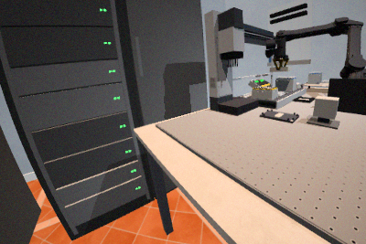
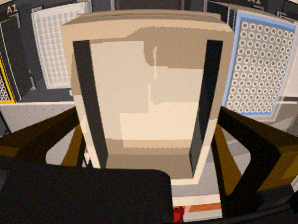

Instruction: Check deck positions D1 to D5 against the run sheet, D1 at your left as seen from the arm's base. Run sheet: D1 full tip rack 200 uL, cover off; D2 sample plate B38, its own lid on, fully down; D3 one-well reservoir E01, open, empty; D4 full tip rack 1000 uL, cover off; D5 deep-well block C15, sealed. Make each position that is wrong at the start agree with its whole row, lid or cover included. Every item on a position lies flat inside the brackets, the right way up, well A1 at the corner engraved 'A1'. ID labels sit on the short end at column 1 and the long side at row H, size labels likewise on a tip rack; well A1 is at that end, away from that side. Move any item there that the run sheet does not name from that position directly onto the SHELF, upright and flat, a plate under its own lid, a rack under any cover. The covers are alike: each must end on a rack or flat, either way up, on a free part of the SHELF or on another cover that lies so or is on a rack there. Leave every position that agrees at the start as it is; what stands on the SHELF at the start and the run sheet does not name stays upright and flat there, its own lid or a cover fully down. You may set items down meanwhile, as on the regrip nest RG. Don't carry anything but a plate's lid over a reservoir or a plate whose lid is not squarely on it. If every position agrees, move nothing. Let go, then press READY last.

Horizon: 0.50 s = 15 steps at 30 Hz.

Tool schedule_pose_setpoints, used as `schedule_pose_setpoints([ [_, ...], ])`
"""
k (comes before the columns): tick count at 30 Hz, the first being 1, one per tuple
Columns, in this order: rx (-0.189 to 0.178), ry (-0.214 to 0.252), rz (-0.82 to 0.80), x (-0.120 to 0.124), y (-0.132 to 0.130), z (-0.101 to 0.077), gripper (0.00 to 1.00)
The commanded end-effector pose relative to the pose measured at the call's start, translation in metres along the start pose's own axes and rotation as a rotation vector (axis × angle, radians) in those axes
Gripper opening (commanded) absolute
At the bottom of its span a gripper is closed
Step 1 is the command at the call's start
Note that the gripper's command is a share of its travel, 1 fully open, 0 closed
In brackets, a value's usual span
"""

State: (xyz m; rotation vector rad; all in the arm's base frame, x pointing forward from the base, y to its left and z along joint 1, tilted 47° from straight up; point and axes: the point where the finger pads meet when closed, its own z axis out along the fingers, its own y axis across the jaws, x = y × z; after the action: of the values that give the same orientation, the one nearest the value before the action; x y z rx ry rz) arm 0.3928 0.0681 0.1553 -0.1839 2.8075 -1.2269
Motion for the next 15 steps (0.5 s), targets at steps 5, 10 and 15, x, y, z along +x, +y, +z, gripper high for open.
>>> schedule_pose_setpoints([
  [5,-0.006,-0.013,0.010,-0.006,-0.003,0.011,0.00],
  [10,-0.004,-0.009,0.006,-0.006,-0.001,0.018,0.00],
  [15,-0.003,-0.005,0.002,-0.006,0.000,0.027,0.00],
])
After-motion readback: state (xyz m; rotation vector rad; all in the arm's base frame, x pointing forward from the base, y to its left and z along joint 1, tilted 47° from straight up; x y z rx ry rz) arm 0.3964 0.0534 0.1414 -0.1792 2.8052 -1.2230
